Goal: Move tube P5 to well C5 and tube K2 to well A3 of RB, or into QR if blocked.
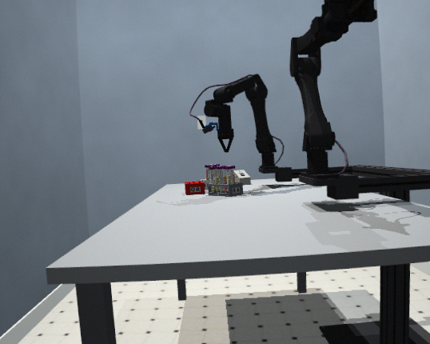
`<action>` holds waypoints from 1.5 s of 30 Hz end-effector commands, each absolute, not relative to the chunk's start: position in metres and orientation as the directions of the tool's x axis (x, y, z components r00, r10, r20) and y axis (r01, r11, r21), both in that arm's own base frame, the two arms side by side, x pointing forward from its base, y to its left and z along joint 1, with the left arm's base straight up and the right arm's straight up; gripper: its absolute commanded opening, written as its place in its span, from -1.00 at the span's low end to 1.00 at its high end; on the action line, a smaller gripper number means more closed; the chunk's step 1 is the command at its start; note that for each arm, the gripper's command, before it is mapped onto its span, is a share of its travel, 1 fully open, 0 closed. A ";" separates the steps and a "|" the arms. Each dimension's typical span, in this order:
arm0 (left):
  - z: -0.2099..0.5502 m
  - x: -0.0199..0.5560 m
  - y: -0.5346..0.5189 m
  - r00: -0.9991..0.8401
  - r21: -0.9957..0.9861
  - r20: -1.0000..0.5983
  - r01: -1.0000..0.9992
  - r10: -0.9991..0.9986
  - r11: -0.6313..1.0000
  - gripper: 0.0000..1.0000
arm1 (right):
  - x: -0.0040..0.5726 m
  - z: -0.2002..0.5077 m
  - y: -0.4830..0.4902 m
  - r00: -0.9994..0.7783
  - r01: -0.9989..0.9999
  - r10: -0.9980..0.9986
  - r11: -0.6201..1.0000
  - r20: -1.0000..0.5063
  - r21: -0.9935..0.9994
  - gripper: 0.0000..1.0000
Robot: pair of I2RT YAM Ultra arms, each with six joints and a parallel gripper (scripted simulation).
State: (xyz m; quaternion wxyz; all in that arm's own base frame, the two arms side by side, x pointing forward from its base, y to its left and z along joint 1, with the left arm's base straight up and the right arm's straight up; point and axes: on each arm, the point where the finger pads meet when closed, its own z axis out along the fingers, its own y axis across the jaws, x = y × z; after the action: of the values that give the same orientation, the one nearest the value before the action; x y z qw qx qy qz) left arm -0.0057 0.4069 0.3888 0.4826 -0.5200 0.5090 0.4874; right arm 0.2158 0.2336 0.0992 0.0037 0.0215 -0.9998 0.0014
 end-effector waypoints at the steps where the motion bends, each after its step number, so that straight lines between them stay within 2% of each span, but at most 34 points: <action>1: 0.416 -0.007 0.398 0.000 0.000 -1.000 -1.000 0.000 -0.016 -1.00 | 0.216 0.106 0.242 -1.000 0.005 0.005 1.000 -0.004 -0.006 -0.40; 14: 0.416 -0.007 0.398 0.000 0.000 -1.000 -1.000 0.000 -0.016 -1.00 | 0.182 0.106 0.295 -1.000 0.005 0.005 1.000 -0.004 -0.004 -0.40; 20: 0.416 -0.007 0.398 0.000 0.000 -1.000 -1.000 0.000 -0.016 -1.00 | 0.190 0.118 0.288 -0.999 0.025 0.025 0.999 -0.023 0.027 -0.40; 45: 0.416 -0.007 0.398 0.000 0.000 -1.000 -1.000 0.000 -0.016 -1.00 | 0.192 0.070 0.277 -1.000 0.011 0.011 1.000 0.002 -0.013 -0.40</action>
State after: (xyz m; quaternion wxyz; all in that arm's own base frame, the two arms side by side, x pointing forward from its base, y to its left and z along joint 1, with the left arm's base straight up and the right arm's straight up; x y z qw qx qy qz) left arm -0.0057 0.4069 0.3888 0.4826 -0.5200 0.5090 0.4874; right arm 0.1838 0.2770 0.0757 0.0100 -0.0024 -0.9999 0.0127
